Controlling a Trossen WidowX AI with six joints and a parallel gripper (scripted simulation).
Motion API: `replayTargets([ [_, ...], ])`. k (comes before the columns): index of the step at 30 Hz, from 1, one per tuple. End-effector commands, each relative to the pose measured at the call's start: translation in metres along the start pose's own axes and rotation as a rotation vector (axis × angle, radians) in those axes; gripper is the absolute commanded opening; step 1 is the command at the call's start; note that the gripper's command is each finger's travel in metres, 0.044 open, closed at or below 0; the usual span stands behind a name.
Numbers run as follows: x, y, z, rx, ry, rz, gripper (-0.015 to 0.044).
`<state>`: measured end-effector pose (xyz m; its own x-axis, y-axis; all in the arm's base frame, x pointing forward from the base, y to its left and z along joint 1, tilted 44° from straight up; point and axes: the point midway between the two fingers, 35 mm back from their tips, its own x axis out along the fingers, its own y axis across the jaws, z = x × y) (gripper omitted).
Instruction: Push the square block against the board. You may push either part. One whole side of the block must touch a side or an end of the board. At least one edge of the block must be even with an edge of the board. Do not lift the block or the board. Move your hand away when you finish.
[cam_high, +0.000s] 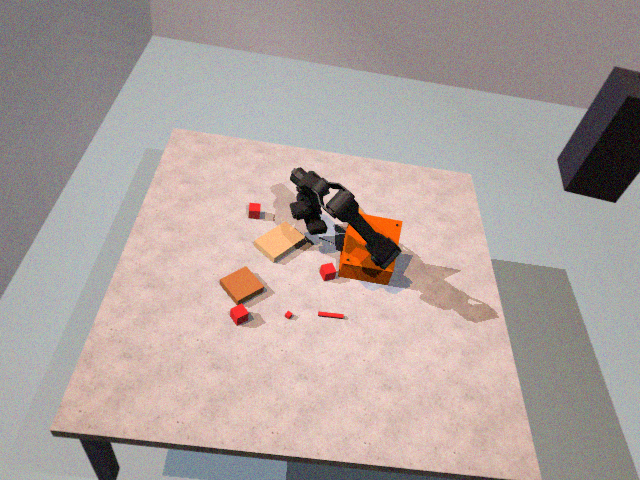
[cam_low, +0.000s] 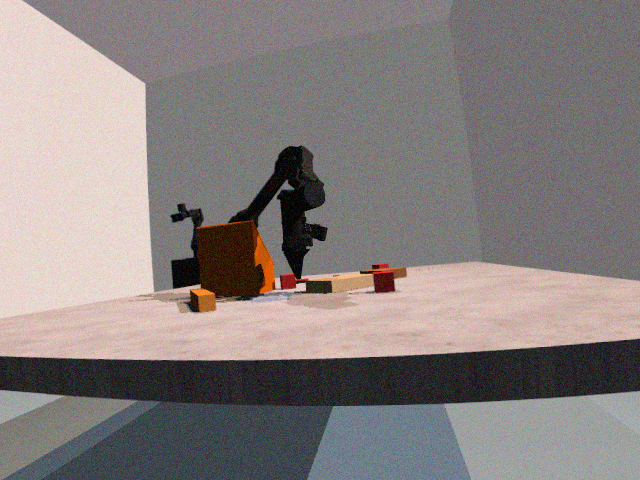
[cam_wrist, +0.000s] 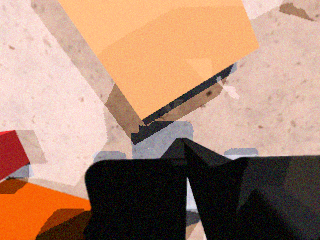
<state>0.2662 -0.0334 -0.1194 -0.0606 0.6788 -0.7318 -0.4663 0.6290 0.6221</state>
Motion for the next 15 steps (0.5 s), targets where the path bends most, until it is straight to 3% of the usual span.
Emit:
replayTargets([
  [1, 0.009, 0.002, 0.0, -0.135, -0.001, 0.008, 0.0],
  [15, 0.029, 0.006, 0.001, -0.528, -0.005, 0.011, 0.0],
])
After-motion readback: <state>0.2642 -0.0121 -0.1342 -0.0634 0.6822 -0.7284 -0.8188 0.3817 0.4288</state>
